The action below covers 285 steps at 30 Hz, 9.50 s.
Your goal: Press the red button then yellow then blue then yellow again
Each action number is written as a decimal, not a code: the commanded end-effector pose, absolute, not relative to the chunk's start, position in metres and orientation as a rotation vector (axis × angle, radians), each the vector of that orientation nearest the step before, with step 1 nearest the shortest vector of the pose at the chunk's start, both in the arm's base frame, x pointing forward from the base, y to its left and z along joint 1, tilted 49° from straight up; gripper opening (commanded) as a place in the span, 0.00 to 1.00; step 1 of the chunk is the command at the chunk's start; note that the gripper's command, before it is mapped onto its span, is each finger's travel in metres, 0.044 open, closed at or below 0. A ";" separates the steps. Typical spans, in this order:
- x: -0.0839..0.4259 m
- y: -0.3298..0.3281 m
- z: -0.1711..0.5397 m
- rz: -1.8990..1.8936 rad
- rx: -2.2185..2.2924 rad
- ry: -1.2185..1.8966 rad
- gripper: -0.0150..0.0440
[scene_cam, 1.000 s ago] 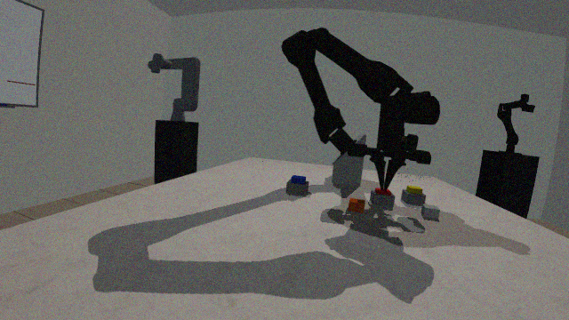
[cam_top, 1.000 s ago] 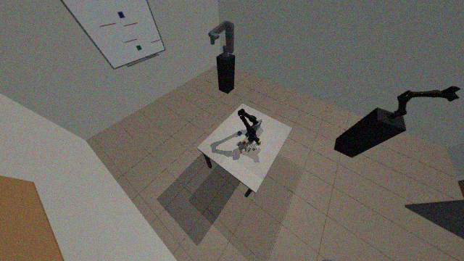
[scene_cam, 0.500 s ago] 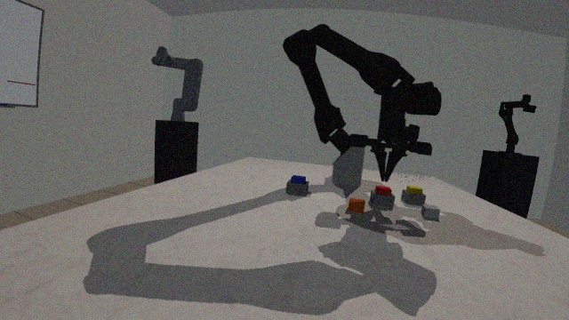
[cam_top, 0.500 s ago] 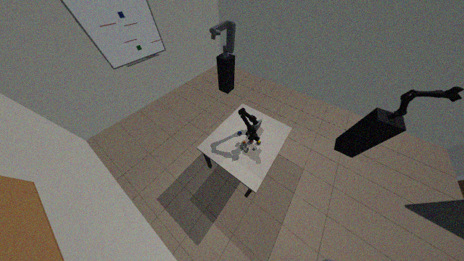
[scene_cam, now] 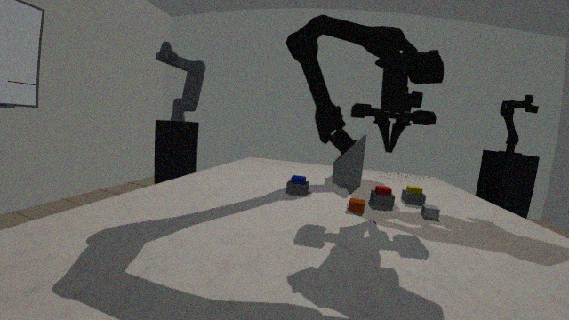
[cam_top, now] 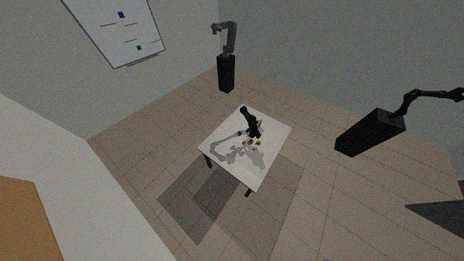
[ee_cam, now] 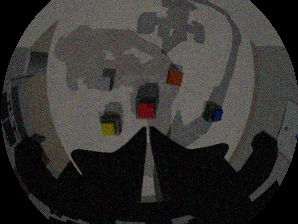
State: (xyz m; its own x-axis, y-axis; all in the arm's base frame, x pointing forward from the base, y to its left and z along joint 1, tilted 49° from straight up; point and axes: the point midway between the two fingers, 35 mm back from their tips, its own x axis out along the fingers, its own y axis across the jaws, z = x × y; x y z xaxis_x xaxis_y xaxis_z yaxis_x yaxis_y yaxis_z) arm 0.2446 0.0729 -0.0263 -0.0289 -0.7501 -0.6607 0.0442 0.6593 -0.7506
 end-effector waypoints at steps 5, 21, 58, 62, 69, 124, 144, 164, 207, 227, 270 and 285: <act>0.214 0.128 -0.075 -0.702 -0.610 1.481 0.29; 0.199 0.097 -0.131 -0.707 -0.611 1.479 0.29; 0.198 0.070 -0.155 -0.709 -0.613 1.478 0.29; 0.198 0.070 -0.155 -0.709 -0.613 1.478 0.29; 0.198 0.078 -0.148 -0.711 -0.607 1.479 0.29; 0.217 -0.102 0.092 -0.720 -0.627 1.478 0.29; 0.216 -0.120 0.077 -0.720 -0.627 1.478 0.29; 0.215 -0.129 0.070 -0.722 -0.628 1.477 0.29; 0.245 0.081 0.001 -0.655 -0.602 1.491 0.29; 0.201 0.112 -0.119 -0.705 -0.611 1.480 0.29; 0.198 0.070 -0.155 -0.709 -0.613 1.478 0.29; 0.200 0.096 -0.133 -0.707 -0.611 1.479 0.33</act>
